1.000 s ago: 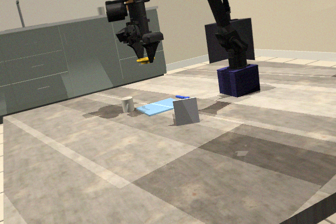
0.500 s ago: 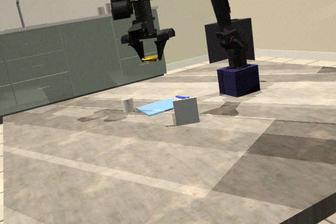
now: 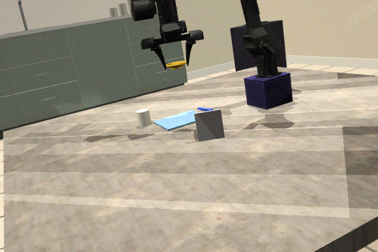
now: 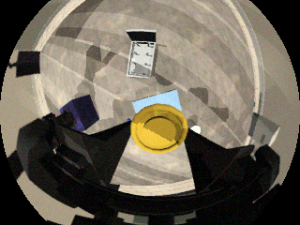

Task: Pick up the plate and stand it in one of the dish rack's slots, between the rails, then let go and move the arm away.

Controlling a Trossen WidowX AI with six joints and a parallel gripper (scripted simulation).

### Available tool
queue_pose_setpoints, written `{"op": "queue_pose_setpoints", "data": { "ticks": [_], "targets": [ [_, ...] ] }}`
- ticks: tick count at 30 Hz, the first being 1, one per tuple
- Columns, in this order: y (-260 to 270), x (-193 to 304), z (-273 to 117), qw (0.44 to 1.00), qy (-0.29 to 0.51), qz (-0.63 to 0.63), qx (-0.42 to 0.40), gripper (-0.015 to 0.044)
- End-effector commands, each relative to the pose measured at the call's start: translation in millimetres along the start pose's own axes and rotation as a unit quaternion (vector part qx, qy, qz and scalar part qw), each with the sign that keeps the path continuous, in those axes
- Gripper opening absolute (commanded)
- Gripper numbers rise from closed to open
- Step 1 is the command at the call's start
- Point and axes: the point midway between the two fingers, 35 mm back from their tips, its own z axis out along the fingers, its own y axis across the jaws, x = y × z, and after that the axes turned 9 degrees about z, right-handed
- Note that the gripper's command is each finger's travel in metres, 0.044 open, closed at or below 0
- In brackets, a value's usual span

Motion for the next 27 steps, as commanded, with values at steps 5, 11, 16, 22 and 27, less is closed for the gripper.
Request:
{"op": "queue_pose_setpoints", "data": {
  "ticks": [5, 11, 16, 22, 27],
  "targets": [
    [11, -2, 1, 0.992, 0.000, -0.127, -0.001, 0.0000],
    [19, -4, 1, 0.973, 0.000, -0.229, -0.001, 0.0000],
    [26, -5, 1, 0.950, 0.000, -0.312, -0.001, 0.0000],
    [35, -6, 1, 0.913, -0.001, -0.408, -0.002, 0.0000],
    [42, -7, 2, 0.874, -0.001, -0.486, -0.002, 0.0000]
  ]
}}
